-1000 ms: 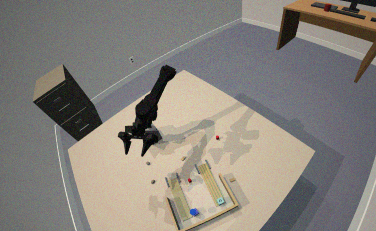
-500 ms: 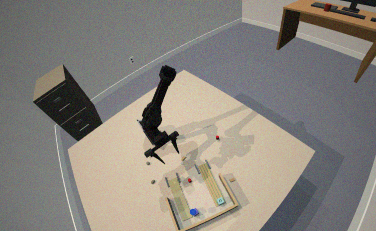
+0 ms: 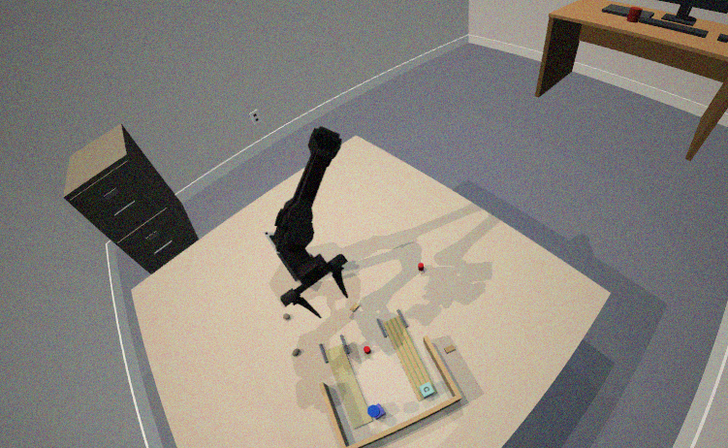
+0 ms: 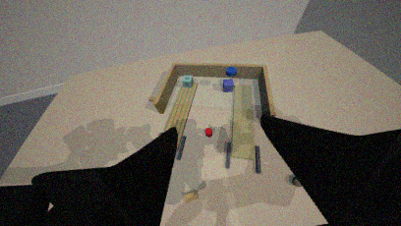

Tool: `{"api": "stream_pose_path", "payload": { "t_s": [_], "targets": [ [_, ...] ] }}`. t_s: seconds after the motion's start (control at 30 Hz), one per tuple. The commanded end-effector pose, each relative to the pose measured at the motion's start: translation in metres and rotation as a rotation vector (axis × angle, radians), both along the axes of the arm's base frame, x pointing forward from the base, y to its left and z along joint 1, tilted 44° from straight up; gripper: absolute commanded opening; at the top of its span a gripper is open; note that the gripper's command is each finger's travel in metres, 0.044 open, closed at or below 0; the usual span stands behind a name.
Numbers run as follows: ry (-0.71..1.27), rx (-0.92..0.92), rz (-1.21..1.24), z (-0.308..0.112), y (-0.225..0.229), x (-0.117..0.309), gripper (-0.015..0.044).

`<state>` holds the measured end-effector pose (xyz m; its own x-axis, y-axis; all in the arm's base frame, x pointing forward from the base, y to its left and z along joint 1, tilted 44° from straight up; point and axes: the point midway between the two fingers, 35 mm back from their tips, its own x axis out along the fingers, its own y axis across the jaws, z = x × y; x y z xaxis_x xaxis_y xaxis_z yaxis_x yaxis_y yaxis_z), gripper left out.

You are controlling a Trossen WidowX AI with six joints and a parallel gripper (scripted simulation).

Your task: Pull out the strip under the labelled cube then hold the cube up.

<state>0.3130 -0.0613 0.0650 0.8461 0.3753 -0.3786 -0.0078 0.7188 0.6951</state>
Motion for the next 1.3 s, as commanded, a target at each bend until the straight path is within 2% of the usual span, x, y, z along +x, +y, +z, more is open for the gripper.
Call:
{"api": "stream_pose_path", "payload": {
  "t_s": [0.0,0.43,0.6,0.83,1.27],
  "targets": [
    [0.017,0.010,0.018,0.000,0.002,0.005,0.0347],
    [0.447,0.142,0.264,-0.006,0.067,0.086,0.0006],
    [0.628,0.156,0.359,-0.002,0.106,0.100,0.0000],
    [0.864,0.143,0.476,0.005,0.158,0.096,0.0000],
    [0.870,0.142,0.478,0.001,0.167,0.100,0.0000]
  ]
}}
